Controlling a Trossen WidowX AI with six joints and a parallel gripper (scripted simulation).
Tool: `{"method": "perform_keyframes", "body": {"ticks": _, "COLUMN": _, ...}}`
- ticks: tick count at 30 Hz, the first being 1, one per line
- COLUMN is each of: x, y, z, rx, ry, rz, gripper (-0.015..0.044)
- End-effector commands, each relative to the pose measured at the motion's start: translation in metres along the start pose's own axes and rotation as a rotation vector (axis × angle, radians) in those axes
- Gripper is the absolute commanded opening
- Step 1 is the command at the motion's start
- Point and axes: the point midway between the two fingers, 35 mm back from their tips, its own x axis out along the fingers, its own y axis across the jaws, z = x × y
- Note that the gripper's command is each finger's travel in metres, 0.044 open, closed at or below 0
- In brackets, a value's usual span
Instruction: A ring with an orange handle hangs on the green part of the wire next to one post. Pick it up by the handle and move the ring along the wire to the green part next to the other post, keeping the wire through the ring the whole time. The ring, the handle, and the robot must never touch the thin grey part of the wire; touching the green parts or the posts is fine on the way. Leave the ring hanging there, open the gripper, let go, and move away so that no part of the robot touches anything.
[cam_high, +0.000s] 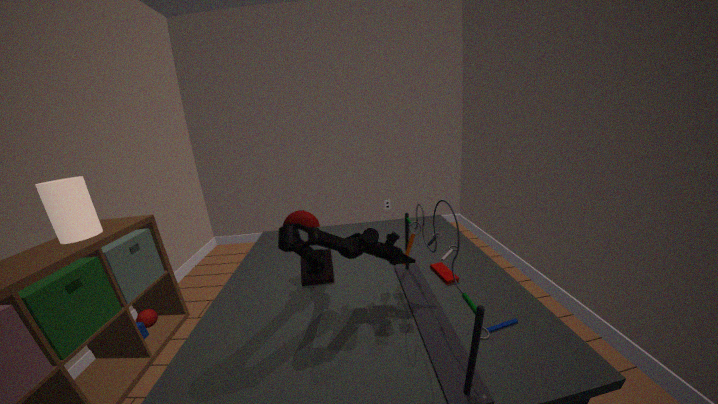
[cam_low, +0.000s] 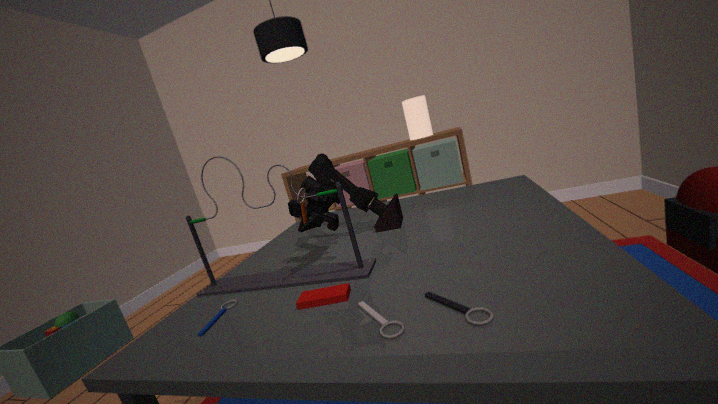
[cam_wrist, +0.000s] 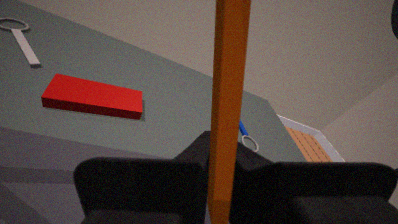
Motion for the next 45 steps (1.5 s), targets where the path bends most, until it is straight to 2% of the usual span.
{"method": "perform_keyframes", "body": {"ticks": 1, "x": -0.001, "y": 0.013, "z": -0.001, "rx": 0.045, "ry": 0.013, "rz": 0.032, "gripper": -0.015}}
{"method": "perform_keyframes", "body": {"ticks": 24, "x": -0.011, "y": 0.057, "z": 0.008, "rx": 0.289, "ry": 0.045, "rz": 0.143, "gripper": -0.015}}
{"method": "perform_keyframes", "body": {"ticks": 45, "x": -0.019, "y": 0.084, "z": 0.018, "rx": 0.364, "ry": 0.054, "rz": 0.178, "gripper": -0.015}}
